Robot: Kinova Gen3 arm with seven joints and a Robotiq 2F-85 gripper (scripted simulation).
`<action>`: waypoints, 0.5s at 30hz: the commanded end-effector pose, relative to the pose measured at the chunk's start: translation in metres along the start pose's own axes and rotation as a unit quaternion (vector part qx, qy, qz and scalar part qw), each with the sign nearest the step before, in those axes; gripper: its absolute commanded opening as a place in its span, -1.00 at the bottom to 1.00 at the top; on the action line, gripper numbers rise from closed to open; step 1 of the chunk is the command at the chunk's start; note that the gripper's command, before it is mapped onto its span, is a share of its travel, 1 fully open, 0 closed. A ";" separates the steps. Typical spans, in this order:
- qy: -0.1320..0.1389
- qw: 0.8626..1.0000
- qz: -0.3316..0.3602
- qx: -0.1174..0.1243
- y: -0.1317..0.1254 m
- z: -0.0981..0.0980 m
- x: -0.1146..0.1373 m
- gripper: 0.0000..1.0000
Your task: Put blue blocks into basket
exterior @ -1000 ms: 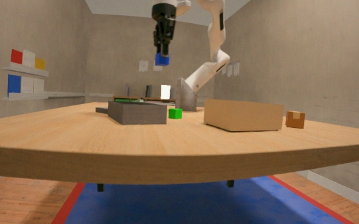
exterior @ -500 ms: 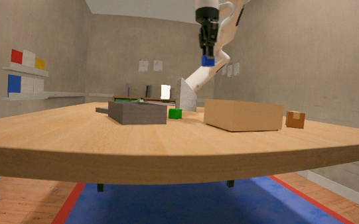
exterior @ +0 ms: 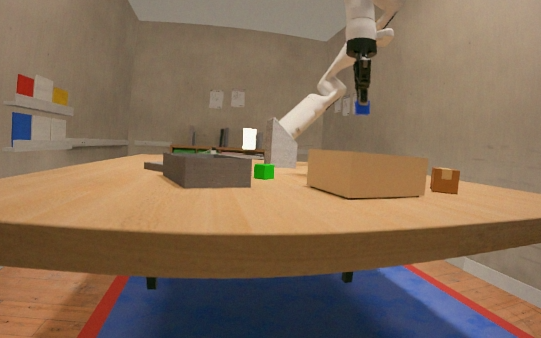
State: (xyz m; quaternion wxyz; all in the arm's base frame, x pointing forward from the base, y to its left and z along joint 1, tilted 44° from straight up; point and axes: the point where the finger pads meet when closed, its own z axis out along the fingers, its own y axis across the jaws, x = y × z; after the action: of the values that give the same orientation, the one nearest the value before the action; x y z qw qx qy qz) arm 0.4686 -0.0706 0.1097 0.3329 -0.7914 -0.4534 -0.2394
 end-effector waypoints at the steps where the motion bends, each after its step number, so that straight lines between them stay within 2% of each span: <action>1: -0.010 0.997 0.072 -0.027 -0.053 0.008 0.032 -0.80; 5: -0.012 0.993 0.113 -0.029 -0.086 0.015 0.043 -0.80; 7: -0.012 0.993 0.113 -0.029 -0.086 0.015 0.043 -0.80; 15: -0.016 0.985 0.166 -0.034 -0.131 0.025 0.053 -0.80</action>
State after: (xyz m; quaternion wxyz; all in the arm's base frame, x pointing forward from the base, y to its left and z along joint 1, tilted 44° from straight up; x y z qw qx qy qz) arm 0.3923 0.0165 0.1633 0.3367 -0.8615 -0.3299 -0.1888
